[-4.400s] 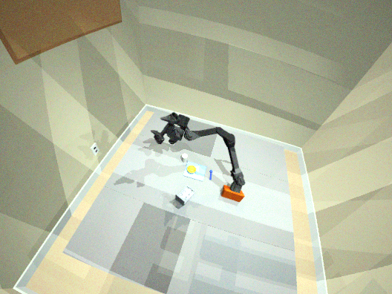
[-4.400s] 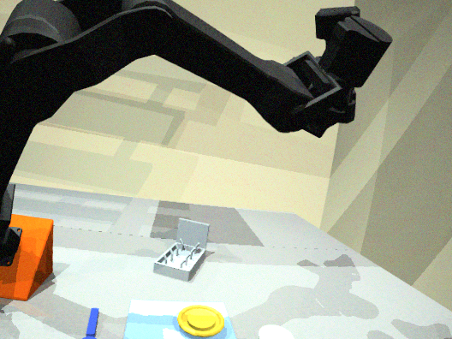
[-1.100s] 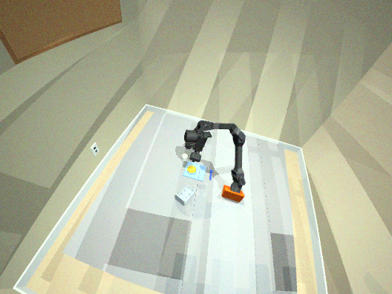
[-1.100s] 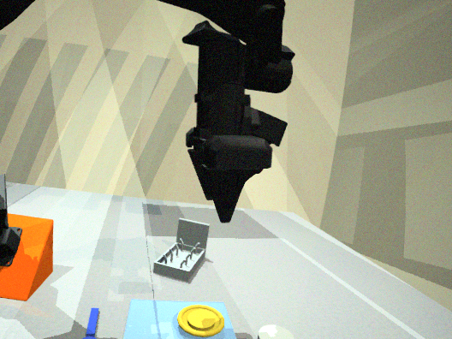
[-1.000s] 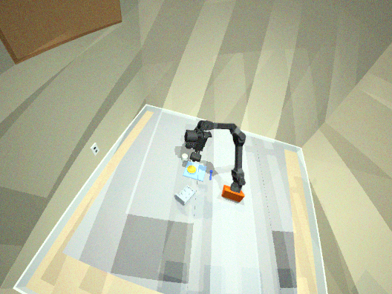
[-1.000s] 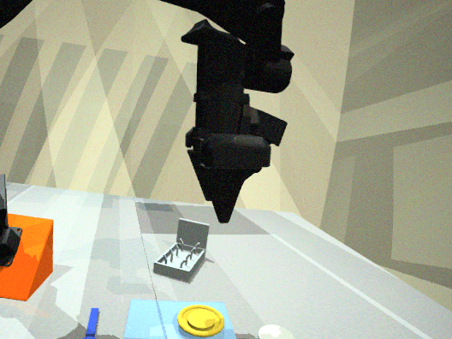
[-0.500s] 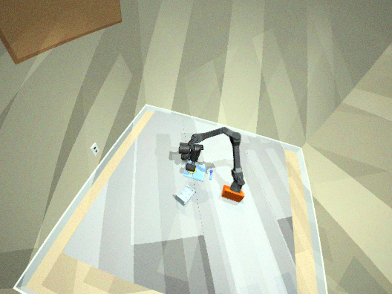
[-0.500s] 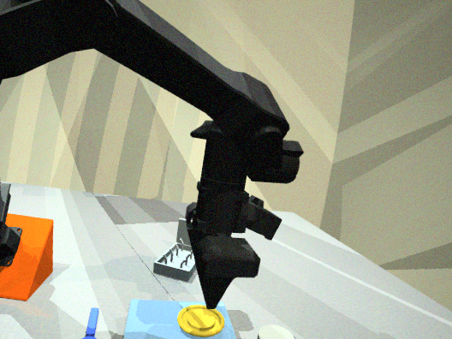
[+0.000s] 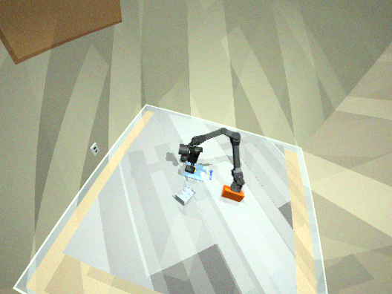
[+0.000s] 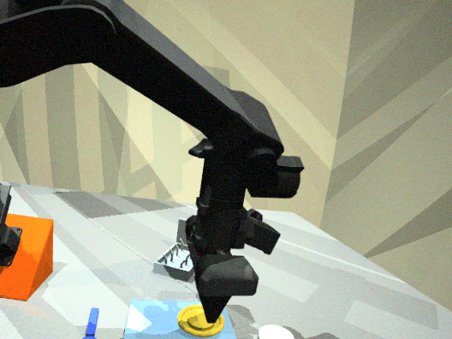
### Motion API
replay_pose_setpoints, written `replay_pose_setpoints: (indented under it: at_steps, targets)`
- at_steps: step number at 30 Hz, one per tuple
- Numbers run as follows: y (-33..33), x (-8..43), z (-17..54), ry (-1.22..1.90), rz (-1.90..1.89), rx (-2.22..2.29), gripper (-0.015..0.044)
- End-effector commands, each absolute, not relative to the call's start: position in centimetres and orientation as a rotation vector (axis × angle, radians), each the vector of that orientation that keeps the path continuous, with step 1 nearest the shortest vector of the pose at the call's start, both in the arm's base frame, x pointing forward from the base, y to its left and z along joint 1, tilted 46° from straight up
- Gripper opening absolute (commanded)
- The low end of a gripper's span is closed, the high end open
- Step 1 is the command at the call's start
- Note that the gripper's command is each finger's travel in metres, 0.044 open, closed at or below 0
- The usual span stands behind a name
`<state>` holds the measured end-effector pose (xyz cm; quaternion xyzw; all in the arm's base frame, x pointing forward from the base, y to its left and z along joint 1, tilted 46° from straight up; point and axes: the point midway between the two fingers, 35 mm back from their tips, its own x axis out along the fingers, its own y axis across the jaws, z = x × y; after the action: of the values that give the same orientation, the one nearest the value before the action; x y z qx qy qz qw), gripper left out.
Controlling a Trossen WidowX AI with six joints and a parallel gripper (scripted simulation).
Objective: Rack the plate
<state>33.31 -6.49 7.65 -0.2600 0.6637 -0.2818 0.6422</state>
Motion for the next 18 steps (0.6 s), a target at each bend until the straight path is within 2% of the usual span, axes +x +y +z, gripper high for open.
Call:
replay_pose_setpoints:
  at_steps: [1,18]
  targets:
    - [-7.0,33.1,7.2,1.518,-0.643,-0.604,0.0400]
    - [-9.1,32.8,5.5,1.517,-0.646,-0.606,0.0400]
